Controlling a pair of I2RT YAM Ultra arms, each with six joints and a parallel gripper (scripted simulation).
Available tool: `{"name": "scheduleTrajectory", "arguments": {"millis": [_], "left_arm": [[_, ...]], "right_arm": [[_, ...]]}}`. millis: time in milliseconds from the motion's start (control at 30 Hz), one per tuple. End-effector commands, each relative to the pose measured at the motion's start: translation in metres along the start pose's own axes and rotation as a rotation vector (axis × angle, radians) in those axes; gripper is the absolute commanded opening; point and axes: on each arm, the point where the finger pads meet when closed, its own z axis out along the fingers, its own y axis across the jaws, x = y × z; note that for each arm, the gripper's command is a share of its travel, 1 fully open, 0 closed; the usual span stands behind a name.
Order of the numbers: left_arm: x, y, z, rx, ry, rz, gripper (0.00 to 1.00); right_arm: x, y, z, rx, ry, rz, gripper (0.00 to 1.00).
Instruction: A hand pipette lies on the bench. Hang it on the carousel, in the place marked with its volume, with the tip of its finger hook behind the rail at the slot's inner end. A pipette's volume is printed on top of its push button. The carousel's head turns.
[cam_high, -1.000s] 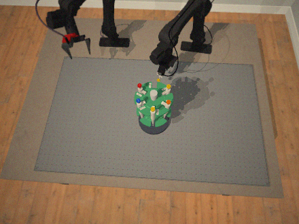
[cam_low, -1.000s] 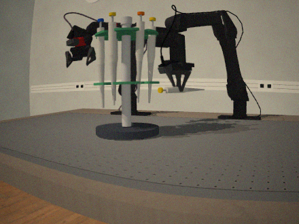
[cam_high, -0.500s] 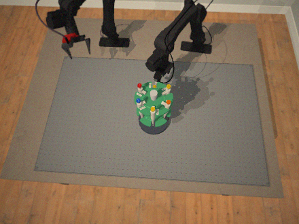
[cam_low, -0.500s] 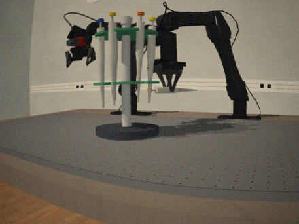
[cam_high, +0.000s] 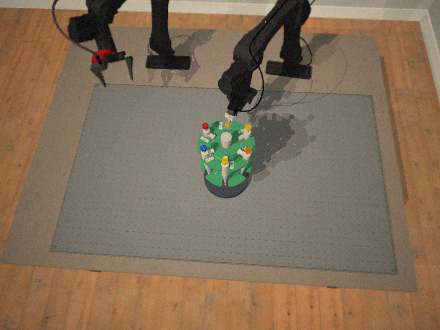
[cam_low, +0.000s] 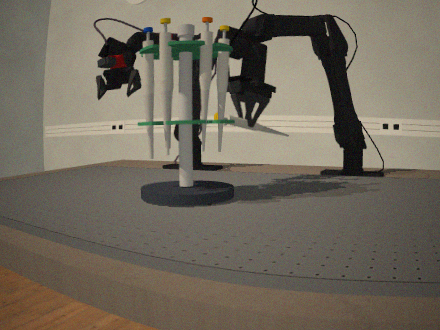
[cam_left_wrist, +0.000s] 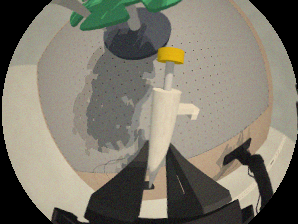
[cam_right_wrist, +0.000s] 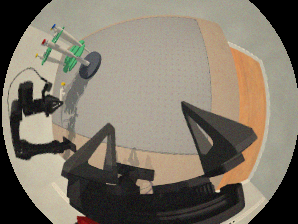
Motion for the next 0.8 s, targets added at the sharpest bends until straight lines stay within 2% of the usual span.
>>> {"name": "scheduleTrajectory", "arguments": {"millis": [0,67,133,200,367,767], "left_arm": [[-0.027,-0.004,-0.018,0.009,-0.136,0.001,0.12],[-0.027,-0.004,-0.012,0.005,-0.119,0.002,0.12],[-0.022,-0.004,-0.014,0.003,-0.175,0.004,0.12],[-0.022,-0.004,-0.014,0.003,-0.175,0.004,0.12],[-0.032,-0.004,-0.027,0.003,-0.359,0.01,0.12],[-0.039,-0.002,-0.035,0.006,-0.388,0.0,0.12]], "right_arm": [[-0.009,-0.003,-0.006,0.012,-0.037,-0.025,1.0],[-0.009,-0.003,-0.006,0.012,-0.037,-0.025,1.0],[-0.009,-0.003,-0.006,0.012,-0.037,-0.025,1.0],[-0.009,-0.003,-0.006,0.012,-0.037,-0.025,1.0],[-0.009,-0.003,-0.006,0.012,-0.037,-0.025,1.0],[-0.009,-0.003,-0.006,0.012,-0.037,-0.025,1.0]]}}
